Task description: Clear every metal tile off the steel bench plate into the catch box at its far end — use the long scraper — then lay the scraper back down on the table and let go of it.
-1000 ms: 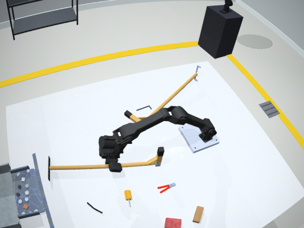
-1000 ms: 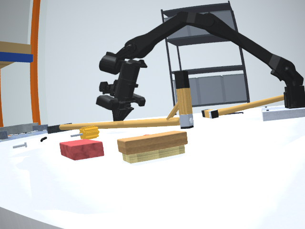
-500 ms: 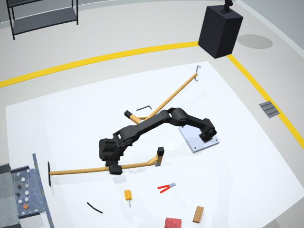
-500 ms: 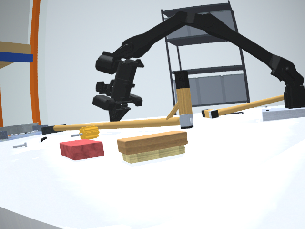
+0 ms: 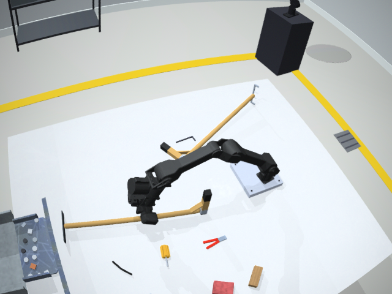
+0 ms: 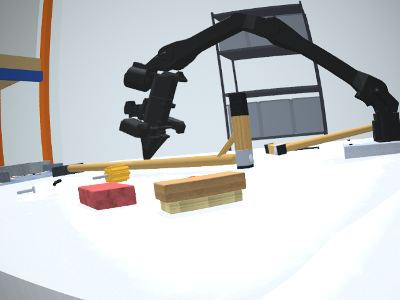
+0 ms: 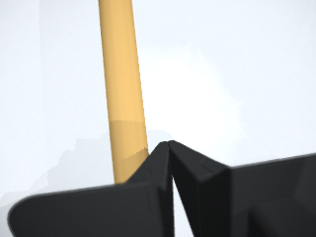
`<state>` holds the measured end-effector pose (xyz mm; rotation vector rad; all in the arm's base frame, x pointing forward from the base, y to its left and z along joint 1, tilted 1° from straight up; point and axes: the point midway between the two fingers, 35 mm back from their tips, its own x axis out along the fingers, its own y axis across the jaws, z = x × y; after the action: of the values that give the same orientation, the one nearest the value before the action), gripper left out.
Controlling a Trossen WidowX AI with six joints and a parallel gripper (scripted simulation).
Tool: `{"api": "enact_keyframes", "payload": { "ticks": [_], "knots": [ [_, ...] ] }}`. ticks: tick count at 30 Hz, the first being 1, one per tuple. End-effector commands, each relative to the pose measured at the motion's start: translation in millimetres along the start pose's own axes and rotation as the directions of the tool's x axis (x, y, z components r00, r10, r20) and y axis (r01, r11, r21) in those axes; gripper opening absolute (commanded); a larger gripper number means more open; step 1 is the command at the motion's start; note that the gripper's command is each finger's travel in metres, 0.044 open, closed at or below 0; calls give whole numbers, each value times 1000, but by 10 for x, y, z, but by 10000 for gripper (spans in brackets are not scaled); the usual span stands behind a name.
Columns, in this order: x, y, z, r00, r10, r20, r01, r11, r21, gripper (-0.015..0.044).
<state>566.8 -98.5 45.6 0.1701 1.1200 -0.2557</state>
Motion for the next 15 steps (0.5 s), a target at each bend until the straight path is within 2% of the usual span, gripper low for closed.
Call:
{"api": "enact_keyframes", "payload": {
  "ticks": [1, 15],
  "knots": [
    [-218, 4, 134, 1000, 5, 31, -5, 1000, 0, 0],
    [-722, 0, 332, 998, 9, 67, -9, 1000, 2, 0]
  ]
}}
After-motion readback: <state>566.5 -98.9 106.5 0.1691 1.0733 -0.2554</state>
